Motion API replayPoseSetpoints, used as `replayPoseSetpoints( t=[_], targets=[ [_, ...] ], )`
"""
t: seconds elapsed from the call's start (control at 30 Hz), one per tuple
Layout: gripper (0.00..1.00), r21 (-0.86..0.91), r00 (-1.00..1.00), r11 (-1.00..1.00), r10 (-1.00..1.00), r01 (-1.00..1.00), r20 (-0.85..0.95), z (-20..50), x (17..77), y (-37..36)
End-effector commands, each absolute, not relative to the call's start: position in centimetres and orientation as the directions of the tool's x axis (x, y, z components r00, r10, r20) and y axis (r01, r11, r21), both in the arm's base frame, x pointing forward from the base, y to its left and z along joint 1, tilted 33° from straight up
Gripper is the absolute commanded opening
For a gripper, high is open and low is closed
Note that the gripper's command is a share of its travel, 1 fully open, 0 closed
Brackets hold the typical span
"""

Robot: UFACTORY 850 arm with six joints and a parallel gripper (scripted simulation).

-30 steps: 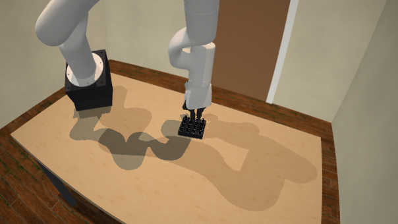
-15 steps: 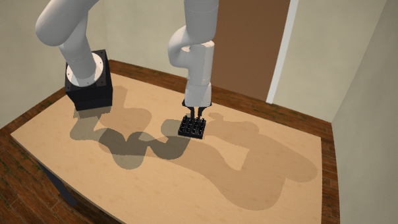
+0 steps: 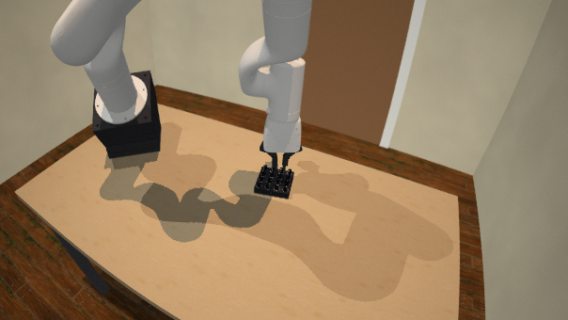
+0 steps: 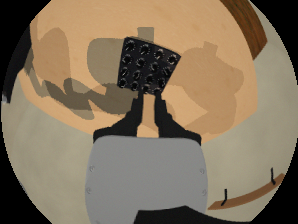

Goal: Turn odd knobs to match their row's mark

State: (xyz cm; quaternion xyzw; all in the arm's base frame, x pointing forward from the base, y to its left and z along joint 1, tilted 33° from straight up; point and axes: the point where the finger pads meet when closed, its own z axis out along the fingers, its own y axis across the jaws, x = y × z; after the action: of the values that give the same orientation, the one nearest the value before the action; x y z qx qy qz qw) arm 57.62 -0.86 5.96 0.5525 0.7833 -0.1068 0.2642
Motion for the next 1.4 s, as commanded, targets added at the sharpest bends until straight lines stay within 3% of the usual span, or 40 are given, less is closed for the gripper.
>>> replayPoseSetpoints(
  t=[0.0,1.37],
  targets=[
    [0.19,0.126,-0.25,0.367,0.809,0.922,-0.532,6.0,57.7,-0.8],
    [0.19,0.126,-0.249,0.367,0.809,0.922,-0.532,5.0,58.0,-1.4]
  ],
)
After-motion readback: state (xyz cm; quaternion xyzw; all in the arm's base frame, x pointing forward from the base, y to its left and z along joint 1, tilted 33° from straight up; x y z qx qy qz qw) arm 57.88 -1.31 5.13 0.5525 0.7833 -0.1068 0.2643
